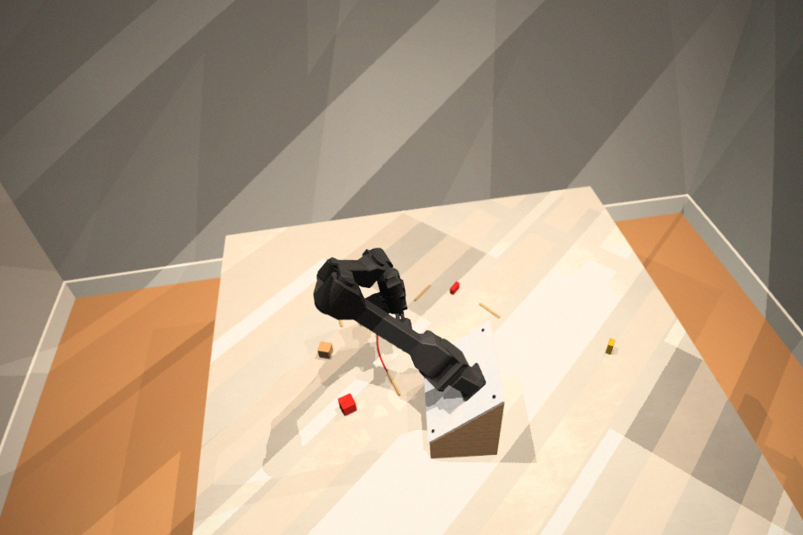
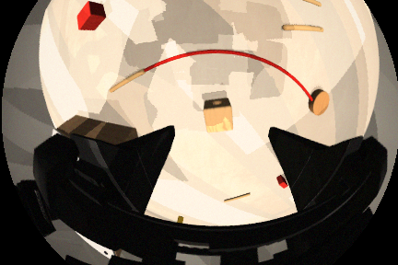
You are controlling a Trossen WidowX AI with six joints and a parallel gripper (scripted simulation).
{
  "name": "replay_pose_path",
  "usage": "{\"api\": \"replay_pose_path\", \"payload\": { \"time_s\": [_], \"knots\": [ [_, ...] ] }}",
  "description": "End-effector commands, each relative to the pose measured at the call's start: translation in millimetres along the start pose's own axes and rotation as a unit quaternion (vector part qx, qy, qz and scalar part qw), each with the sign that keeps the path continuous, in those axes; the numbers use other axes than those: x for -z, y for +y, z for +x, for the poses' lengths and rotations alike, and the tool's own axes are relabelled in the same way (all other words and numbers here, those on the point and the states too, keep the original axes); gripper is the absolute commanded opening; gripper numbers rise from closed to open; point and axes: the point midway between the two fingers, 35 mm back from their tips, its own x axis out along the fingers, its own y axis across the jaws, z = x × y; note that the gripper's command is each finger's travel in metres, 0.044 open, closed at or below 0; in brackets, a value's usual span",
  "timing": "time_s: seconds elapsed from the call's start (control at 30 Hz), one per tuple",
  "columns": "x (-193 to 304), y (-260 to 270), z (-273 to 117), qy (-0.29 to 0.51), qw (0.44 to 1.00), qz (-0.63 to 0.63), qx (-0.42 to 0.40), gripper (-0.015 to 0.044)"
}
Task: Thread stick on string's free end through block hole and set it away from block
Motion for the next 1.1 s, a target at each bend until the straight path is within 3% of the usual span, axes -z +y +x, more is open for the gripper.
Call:
{"api": "replay_pose_path", "payload": {
  "time_s": [0.0,0.63,0.9,1.07],
  "knots": [
    [7.5,3.5,-4.5,-0.053,0.977,-0.206,0.018,0.044],
    [7.5,3.0,-4.5,-0.05,0.978,-0.202,0.018,0.044],
    [7.6,3.1,-4.4,-0.05,0.978,-0.202,0.018,0.0239],
    [7.6,3.1,-4.4,-0.05,0.978,-0.202,0.018,0.0239]
  ]
}}
